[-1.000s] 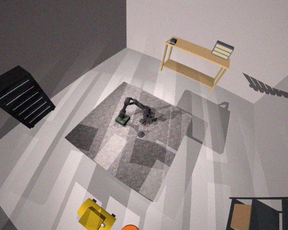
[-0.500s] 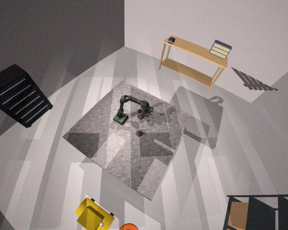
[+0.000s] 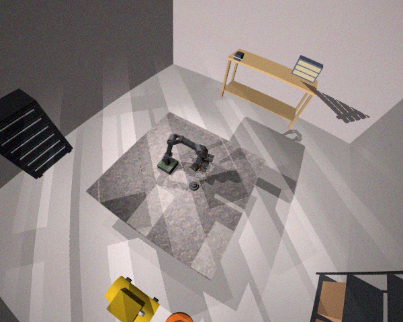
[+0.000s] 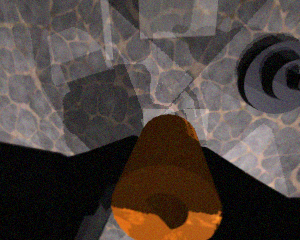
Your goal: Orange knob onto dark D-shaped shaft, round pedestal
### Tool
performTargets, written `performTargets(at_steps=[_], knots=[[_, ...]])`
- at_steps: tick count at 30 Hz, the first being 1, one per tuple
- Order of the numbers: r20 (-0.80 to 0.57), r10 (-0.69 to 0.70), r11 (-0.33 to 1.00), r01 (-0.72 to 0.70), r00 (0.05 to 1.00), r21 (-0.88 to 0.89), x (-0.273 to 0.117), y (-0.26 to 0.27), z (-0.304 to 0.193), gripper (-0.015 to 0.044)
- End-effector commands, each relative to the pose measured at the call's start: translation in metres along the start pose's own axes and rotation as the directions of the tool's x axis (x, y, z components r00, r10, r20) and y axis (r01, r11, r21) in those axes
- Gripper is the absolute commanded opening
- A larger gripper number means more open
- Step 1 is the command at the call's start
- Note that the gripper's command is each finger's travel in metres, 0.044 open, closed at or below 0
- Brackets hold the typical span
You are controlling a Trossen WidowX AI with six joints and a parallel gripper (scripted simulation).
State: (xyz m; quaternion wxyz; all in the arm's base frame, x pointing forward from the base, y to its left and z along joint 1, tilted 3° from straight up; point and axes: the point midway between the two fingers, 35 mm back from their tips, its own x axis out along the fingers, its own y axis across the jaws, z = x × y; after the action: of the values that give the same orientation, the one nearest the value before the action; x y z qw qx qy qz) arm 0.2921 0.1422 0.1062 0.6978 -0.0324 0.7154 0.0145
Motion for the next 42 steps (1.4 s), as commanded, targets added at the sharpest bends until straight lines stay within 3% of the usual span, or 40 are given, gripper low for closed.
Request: performTargets(at_steps=[1,42], knots=[[0.005,-0.002,1.000,0.002,1.000,-0.004,0.002,-0.009,0.006,0.0000],[0.009,-0.009,1.000,0.010,1.000,-0.023,0.039,-0.124,0.051,0.0000]])
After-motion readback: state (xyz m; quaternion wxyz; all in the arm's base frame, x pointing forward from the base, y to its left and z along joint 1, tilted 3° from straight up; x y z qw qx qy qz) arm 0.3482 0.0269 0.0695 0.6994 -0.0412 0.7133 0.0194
